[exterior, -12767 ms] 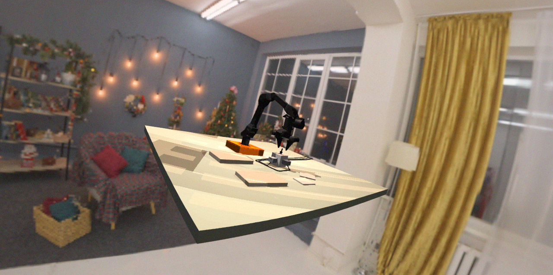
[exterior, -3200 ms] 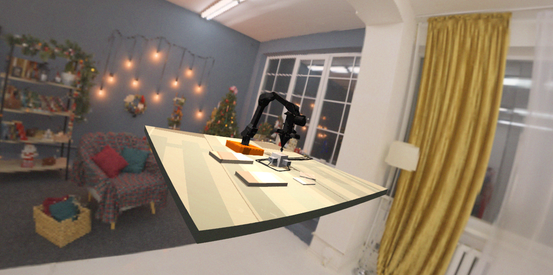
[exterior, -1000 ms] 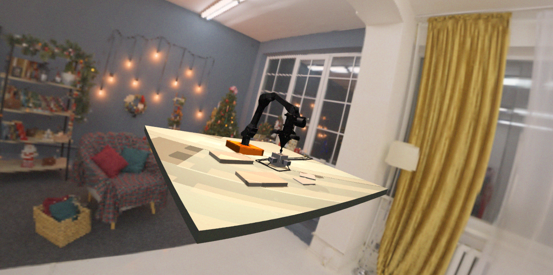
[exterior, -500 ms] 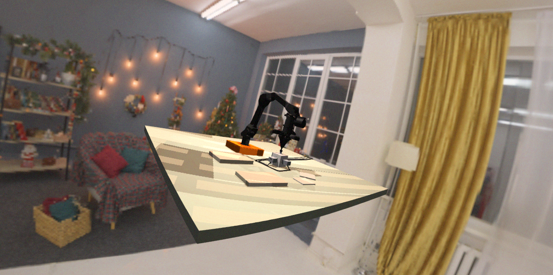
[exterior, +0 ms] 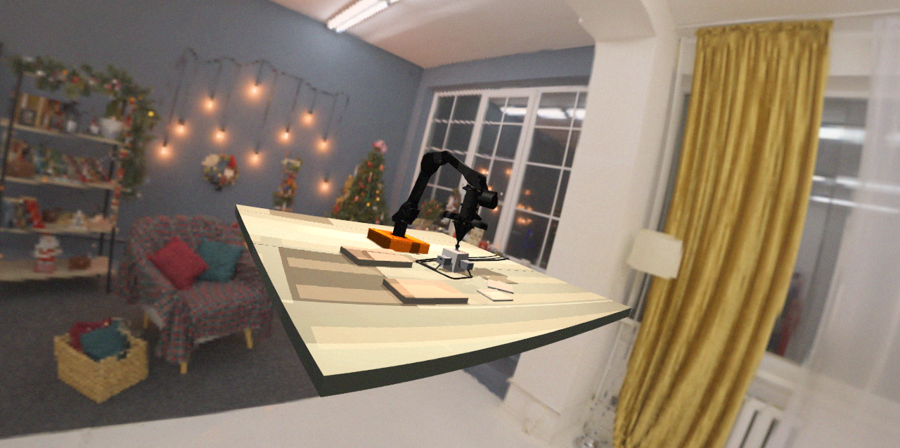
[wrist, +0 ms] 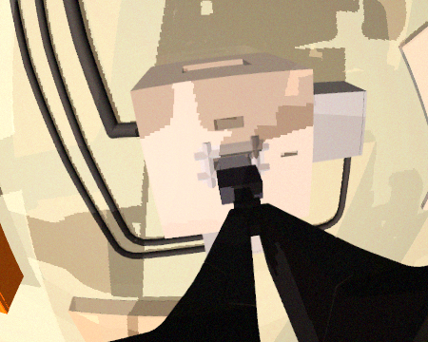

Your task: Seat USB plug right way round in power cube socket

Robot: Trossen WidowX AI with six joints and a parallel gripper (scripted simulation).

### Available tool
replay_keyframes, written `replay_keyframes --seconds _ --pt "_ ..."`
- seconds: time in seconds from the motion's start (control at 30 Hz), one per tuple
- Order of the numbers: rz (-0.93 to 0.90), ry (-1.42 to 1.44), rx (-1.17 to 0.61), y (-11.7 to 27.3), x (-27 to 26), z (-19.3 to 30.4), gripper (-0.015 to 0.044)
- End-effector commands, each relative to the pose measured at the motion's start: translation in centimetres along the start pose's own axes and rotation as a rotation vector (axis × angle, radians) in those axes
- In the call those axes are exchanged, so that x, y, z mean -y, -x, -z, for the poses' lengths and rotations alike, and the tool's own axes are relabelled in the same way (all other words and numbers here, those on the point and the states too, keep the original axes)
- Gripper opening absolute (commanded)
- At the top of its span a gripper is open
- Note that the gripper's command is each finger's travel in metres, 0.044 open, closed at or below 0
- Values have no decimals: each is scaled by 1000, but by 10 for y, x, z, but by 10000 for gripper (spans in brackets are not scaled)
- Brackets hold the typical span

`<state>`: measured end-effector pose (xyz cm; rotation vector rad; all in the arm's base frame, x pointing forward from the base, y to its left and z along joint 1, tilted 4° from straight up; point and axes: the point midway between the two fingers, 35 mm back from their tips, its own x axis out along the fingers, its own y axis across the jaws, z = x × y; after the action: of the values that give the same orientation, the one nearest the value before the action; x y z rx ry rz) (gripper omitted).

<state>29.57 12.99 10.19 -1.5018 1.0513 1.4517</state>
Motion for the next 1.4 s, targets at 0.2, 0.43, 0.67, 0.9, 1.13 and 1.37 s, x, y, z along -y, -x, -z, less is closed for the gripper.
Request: replay_keyframes --seconds 0.2,0.43,0.67,0.9,1.13,1.37 --pt "1 -6 -6 -1 0 1 0" --pt "1 -6 -6 -2 0 1 0" --pt "1 -6 -6 -3 0 0 0" --pt "1 -6 -6 -4 0 0 0" --pt "1 -6 -6 -5 0 0 0" --pt "1 -6 -6 -6 0 0 0"
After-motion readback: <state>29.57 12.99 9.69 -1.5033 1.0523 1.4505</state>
